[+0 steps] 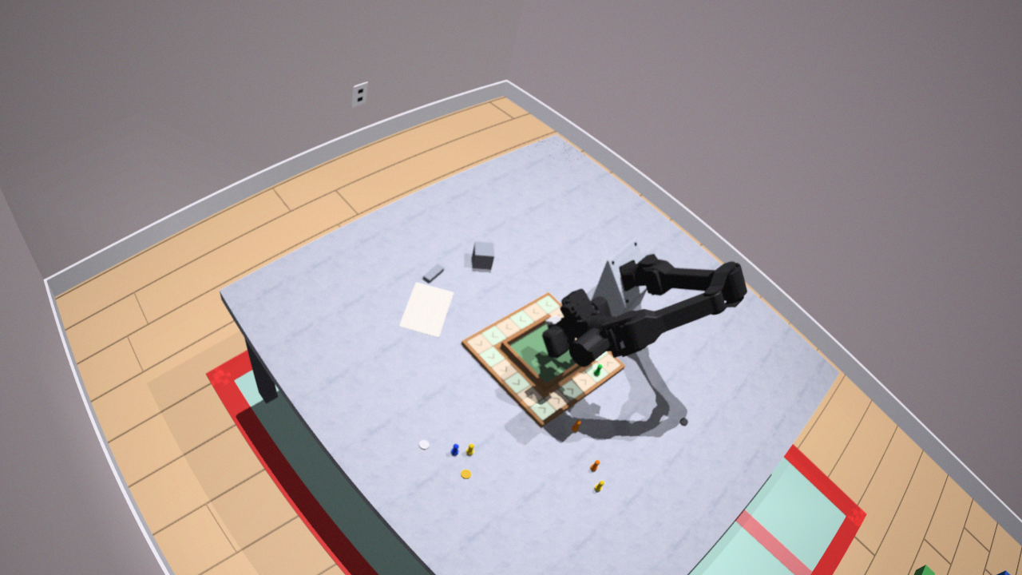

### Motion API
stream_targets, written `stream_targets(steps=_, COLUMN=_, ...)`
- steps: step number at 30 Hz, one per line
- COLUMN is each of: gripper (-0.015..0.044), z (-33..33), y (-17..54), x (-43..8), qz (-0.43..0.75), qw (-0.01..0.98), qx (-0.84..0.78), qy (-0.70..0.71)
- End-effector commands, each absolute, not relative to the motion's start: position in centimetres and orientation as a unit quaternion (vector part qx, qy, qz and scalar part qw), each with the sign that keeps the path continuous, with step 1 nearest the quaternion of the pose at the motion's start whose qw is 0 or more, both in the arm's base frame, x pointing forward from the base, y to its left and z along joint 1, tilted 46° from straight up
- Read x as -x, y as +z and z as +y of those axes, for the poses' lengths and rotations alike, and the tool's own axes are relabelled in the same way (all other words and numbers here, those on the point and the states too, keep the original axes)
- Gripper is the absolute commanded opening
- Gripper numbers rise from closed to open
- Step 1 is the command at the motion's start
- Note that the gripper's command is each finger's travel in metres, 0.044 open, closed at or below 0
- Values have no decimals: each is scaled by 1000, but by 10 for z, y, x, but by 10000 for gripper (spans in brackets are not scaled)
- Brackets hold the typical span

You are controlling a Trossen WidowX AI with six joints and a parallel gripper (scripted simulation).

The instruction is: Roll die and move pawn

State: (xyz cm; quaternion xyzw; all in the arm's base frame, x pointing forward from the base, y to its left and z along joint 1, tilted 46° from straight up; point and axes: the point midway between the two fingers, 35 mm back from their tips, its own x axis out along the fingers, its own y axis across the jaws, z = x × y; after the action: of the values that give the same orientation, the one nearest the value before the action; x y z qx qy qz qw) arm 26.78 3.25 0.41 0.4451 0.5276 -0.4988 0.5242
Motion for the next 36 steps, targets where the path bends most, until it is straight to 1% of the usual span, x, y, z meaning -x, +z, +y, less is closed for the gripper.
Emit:
stream_targets(steps=1, gripper=0, z=29, y=23, x=-275, qz=522, qw=531, qx=-447, qy=-496)
stream_targets(steps=16, gripper=0, z=31, y=21, x=-274, qz=521, qw=530, qx=-452, qy=-494)
stream_targets(steps=24, gripper=210, z=31, y=21, x=-274, qz=521, qw=530, qx=-452, qy=-494)
stream_targets(steps=28, gripper=315, z=4, y=47, x=-278, qz=521, qw=531, qx=-447, qy=-496)
stream_targets(steps=32, gripper=420, z=2, y=47, x=-277, qz=528, qw=526, qx=-448, qy=-493)
stream_targets(steps=33, gripper=440, z=4, y=41, x=-276, qz=547, qw=510, qx=-453, qy=-485)
stream_targets(steps=36, gripper=440, z=12, y=16, x=-270, qz=638, qw=415, qx=-497, qy=-418)
